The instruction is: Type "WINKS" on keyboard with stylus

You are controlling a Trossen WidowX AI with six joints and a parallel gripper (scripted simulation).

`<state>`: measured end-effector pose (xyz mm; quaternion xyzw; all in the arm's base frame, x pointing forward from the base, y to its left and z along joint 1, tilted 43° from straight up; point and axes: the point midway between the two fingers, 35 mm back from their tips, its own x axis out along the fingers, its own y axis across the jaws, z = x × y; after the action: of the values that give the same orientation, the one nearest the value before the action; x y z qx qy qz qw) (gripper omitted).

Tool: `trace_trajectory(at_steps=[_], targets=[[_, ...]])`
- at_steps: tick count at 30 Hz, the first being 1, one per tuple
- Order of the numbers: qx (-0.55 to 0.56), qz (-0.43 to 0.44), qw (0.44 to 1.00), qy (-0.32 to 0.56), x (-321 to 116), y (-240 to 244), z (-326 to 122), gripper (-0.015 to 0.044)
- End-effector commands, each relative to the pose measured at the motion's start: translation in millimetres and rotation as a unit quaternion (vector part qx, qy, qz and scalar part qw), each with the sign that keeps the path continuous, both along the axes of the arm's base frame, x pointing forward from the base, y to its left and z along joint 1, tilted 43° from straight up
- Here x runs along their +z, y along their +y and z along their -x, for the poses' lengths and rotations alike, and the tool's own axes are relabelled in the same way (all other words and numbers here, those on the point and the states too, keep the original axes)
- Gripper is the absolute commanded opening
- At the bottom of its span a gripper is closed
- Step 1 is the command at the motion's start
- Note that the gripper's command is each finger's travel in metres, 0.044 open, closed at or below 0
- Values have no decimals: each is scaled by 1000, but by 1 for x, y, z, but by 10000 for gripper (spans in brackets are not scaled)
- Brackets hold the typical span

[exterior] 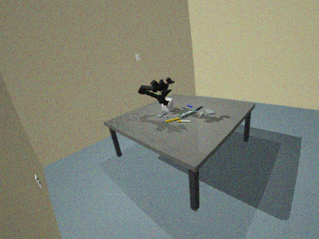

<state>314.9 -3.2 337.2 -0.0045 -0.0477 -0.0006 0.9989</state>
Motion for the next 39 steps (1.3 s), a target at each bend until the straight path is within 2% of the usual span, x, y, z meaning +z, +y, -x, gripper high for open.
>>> trace_trajectory(at_steps=[1, 8, 17, 24, 31, 39], targets=[[-1, -2, 1000, 5, -2, 0, -2, 414], [-53, -66, 974, 210, -95, 0, -56, 230], [-169, -70, 870, 457, -233, 5, -75, 0], [-274, -1, 758, 592, -324, 4, -51, 0], [-364, 118, 641, 665, -388, -2, -14, 0], [-372, 131, 630, 669, -393, -3, -11, 0]])
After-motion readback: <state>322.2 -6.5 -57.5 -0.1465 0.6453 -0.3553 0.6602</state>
